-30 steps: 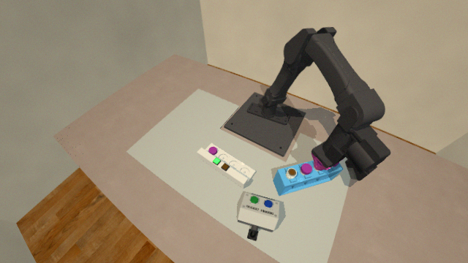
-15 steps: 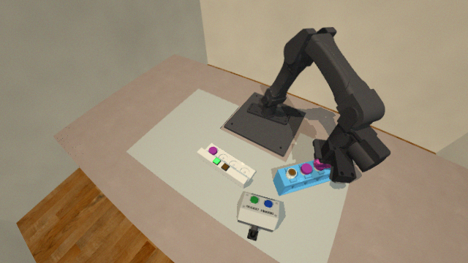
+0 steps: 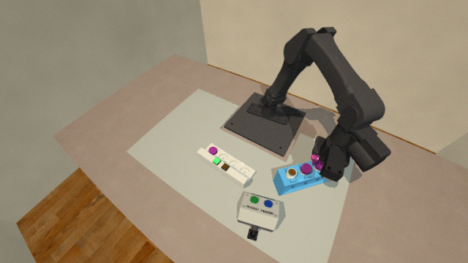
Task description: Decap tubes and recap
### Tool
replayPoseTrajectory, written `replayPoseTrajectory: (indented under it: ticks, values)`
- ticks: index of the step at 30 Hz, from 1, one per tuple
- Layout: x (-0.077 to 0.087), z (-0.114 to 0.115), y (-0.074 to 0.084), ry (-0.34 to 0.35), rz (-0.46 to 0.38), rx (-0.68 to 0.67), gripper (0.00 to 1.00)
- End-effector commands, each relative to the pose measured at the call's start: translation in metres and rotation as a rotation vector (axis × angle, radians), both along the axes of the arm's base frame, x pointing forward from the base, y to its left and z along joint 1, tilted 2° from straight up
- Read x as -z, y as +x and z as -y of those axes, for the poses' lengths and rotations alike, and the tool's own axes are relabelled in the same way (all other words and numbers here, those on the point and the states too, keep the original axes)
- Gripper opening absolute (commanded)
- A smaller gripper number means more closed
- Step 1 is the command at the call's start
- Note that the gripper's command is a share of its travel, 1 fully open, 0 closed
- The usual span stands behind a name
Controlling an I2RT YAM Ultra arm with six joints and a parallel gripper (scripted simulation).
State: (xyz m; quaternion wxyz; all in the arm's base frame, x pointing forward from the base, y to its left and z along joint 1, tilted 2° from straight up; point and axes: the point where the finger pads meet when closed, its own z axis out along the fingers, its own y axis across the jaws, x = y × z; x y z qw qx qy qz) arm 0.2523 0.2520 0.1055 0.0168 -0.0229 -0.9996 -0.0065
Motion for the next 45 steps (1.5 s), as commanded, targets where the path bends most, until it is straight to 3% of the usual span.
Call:
replayPoseTrajectory:
  ticks: [1, 10, 27, 34, 35, 38, 45]
  values:
    - [-0.003, 0.000, 0.001, 0.006, 0.009, 0.021, 0.49]
    - [-0.003, 0.000, 0.001, 0.006, 0.009, 0.021, 0.49]
    - [-0.048, 0.001, 0.002, 0.006, 0.009, 0.021, 0.49]
    - [-0.049, 0.001, 0.002, 0.006, 0.009, 0.021, 0.49]
    - [-0.049, 0.009, 0.004, 0.003, 0.008, 0.104, 0.47]
    - [-0.049, 0.017, 0.005, 0.002, 0.007, 0.138, 0.47]
    - [-0.047, 0.075, 0.013, 0.000, 0.008, 0.138, 0.47]
